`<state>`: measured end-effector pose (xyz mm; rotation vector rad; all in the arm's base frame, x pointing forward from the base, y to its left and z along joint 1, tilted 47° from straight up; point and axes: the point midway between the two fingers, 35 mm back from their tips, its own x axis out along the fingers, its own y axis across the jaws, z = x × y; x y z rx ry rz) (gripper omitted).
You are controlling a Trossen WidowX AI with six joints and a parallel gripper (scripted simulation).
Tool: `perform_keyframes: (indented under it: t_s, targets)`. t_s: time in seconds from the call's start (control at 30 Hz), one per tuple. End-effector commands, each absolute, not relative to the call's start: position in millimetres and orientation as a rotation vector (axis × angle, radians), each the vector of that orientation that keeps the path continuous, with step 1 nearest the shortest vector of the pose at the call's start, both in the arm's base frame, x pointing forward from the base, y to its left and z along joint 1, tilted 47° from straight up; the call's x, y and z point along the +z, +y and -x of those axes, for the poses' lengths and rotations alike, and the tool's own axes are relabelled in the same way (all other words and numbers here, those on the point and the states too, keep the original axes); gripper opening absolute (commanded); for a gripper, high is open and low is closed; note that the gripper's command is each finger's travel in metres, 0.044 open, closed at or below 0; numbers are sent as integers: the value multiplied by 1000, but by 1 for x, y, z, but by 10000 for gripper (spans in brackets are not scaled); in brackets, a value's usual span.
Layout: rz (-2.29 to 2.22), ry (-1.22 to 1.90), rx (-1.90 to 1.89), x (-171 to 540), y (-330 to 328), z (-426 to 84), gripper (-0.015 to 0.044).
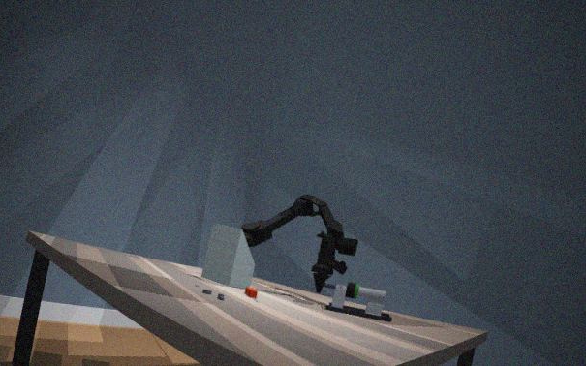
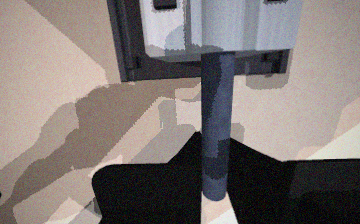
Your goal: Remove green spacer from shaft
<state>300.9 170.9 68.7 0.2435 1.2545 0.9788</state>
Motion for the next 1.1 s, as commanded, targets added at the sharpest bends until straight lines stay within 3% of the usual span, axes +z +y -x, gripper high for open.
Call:
perform_keyframes:
  t_s: [0.0, 1.07]
  targets:
    - [-244, 1257, 982, 68, 171, -299, 0]
    - [-244, 1257, 982, 67, 170, -297, 0]
